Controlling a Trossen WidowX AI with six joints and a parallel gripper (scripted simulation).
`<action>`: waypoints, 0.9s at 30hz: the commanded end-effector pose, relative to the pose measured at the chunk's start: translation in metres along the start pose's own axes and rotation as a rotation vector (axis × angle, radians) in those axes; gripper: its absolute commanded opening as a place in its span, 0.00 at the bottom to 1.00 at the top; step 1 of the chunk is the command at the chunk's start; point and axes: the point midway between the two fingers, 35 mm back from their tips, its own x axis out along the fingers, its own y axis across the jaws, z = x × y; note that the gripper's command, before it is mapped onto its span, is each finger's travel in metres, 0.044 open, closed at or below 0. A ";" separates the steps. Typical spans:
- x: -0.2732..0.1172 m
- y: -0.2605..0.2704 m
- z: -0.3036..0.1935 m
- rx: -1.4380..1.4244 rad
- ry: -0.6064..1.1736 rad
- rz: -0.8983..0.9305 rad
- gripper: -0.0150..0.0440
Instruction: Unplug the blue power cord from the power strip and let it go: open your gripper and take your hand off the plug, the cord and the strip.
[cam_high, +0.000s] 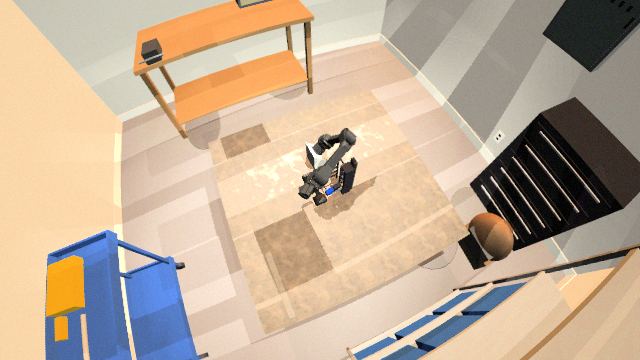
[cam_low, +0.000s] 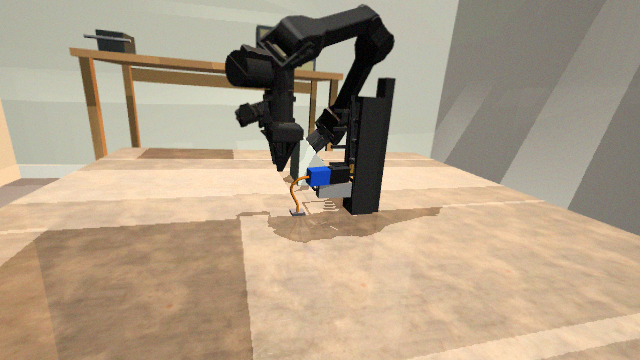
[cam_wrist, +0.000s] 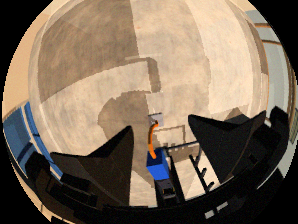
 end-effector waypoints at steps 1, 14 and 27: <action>0.000 0.000 0.000 0.000 0.000 0.000 0.93; -0.013 0.000 0.060 -0.004 -0.008 -0.002 1.00; -0.013 0.000 0.060 -0.004 -0.008 -0.002 1.00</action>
